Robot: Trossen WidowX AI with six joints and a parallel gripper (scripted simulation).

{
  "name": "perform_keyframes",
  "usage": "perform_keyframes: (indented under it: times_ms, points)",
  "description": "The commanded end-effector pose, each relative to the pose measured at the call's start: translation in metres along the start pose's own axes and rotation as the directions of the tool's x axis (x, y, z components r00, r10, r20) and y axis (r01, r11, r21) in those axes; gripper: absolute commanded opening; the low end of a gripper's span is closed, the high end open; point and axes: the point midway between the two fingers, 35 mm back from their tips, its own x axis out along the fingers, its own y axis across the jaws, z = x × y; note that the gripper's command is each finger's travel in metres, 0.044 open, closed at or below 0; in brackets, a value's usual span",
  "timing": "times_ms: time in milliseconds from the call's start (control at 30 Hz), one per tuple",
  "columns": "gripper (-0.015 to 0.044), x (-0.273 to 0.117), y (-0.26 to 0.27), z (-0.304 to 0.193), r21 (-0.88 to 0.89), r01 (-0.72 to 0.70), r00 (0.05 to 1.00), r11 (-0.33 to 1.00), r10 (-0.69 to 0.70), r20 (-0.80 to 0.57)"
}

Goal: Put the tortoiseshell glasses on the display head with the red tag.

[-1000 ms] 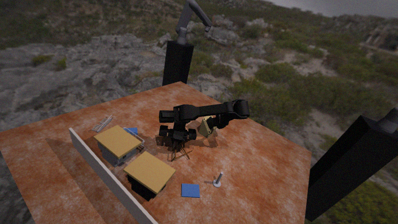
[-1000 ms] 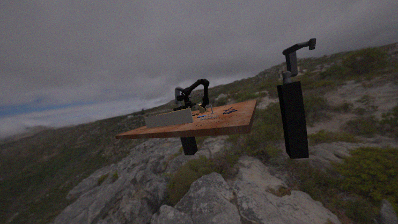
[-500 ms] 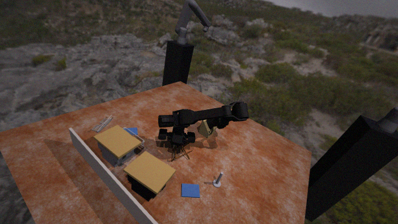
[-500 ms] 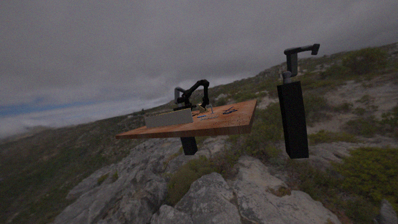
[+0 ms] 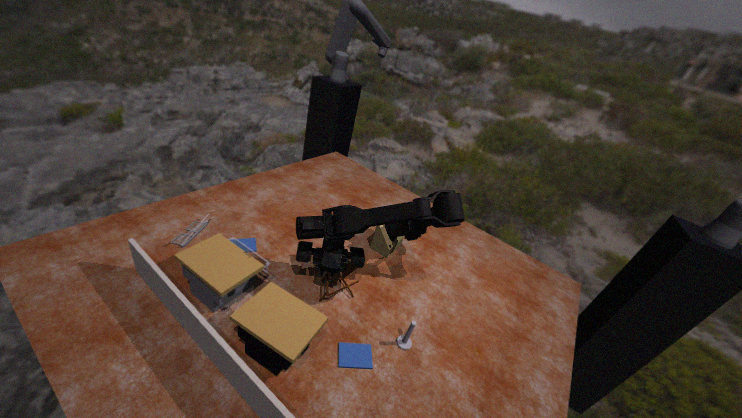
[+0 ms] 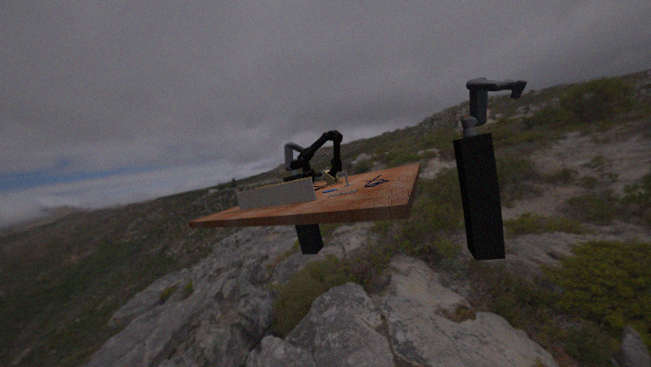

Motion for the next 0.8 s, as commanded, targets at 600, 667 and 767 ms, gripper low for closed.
perform_keyframes:
  times_ms: [600,667,767]
  points:
    - [0.0,-0.0001,-0.0005,0.0001,0.0,0.0,1.0,1.0,0.0,0.0]
    - [0.0,-0.0001,-0.0005,0.0001,0.0,0.0,1.0,1.0,0.0,0.0]
    - [0.0,-0.0059,-0.0016,0.0006,0.0,0.002,1.0,1.0,-0.002,0.0]
